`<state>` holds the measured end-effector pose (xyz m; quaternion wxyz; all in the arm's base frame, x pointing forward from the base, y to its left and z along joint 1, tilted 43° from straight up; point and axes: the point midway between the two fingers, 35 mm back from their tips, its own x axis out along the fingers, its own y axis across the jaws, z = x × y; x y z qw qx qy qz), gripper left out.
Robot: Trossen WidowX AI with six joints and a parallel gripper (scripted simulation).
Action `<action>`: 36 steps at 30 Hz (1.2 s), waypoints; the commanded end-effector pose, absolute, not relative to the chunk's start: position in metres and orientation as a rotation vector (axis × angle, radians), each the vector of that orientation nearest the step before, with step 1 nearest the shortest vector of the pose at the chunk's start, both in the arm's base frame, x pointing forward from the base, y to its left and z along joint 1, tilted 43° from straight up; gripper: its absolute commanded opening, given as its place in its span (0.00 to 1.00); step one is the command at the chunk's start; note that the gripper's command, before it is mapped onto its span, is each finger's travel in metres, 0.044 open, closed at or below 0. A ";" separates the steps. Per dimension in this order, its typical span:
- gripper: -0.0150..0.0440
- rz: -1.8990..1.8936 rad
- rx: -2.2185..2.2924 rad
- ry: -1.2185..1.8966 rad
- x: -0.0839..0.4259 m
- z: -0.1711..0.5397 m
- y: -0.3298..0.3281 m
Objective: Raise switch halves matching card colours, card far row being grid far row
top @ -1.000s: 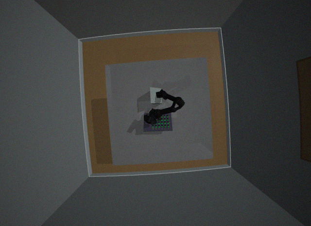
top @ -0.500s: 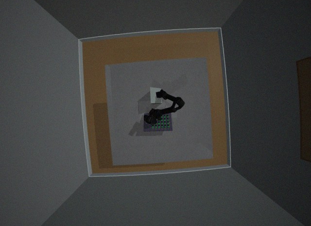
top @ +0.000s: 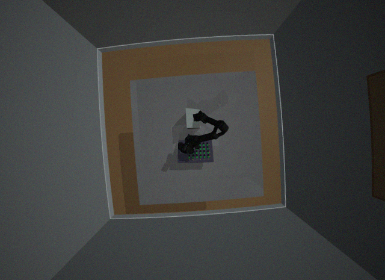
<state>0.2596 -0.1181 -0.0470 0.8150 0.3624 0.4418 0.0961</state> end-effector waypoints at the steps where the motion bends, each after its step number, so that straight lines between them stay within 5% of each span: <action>1: 0.25 0.205 0.778 0.943 0.260 -0.048 -0.117; 36: 0.25 0.205 0.778 0.943 0.262 -0.051 -0.115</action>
